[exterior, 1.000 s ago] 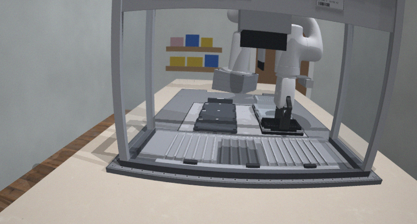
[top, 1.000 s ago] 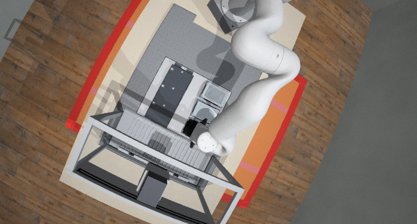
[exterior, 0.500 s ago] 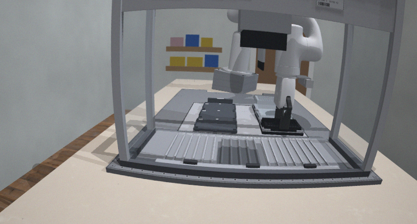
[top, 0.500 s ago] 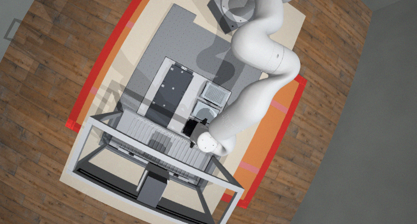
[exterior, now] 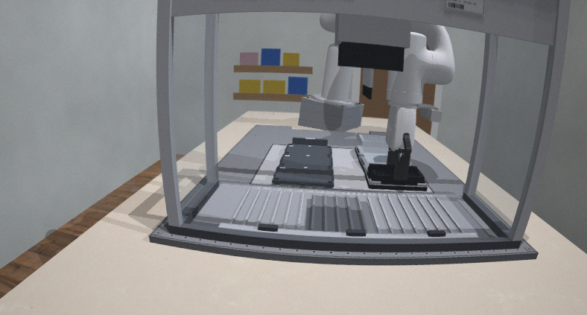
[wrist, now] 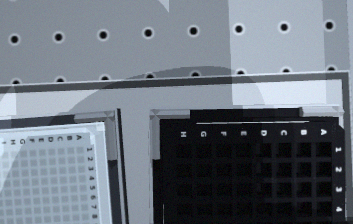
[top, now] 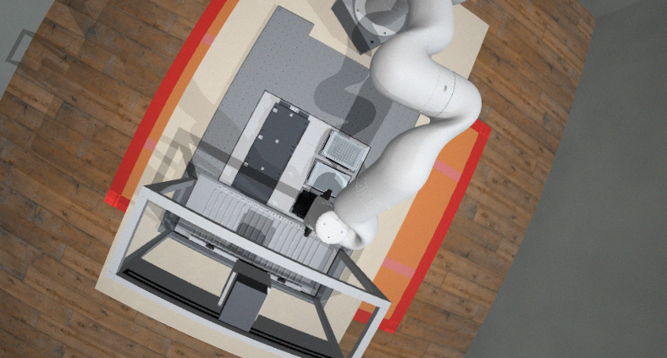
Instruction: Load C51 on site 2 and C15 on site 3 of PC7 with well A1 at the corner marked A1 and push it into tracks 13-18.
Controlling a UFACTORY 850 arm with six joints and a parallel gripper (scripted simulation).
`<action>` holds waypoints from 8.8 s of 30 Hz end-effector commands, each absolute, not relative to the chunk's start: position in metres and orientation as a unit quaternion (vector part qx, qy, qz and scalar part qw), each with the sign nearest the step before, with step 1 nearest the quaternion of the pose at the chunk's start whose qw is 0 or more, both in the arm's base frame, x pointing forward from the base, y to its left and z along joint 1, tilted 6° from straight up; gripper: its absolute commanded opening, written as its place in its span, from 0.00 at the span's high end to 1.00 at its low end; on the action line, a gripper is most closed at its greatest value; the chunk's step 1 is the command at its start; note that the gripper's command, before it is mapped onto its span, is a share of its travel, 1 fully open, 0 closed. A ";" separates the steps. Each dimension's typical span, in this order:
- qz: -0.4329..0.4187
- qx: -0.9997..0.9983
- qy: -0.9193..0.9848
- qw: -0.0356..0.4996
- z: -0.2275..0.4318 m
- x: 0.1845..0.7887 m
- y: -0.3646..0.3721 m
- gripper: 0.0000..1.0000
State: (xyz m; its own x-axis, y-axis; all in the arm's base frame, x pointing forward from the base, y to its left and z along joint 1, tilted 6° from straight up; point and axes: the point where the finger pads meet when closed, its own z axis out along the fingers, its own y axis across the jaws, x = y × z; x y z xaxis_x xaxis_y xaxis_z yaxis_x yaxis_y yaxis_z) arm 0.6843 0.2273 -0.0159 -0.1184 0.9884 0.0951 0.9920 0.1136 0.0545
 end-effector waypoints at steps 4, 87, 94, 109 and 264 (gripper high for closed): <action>-0.053 -0.664 -0.746 0.017 -0.011 0.685 0.227 1.00; -0.053 -0.664 -0.746 0.017 0.084 0.681 0.217 1.00; -0.053 -0.664 -0.746 0.017 0.091 0.680 0.217 1.00; -0.050 -0.757 -0.651 0.024 0.087 0.687 0.177 1.00; 0.016 -0.750 0.659 0.053 0.016 0.719 0.008 1.00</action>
State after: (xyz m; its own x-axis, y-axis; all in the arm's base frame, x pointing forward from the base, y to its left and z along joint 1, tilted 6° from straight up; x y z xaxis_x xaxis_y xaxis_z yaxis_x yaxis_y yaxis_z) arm 0.7176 0.0078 0.0177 0.1305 -0.9869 -0.0944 -0.9905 -0.1257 -0.0555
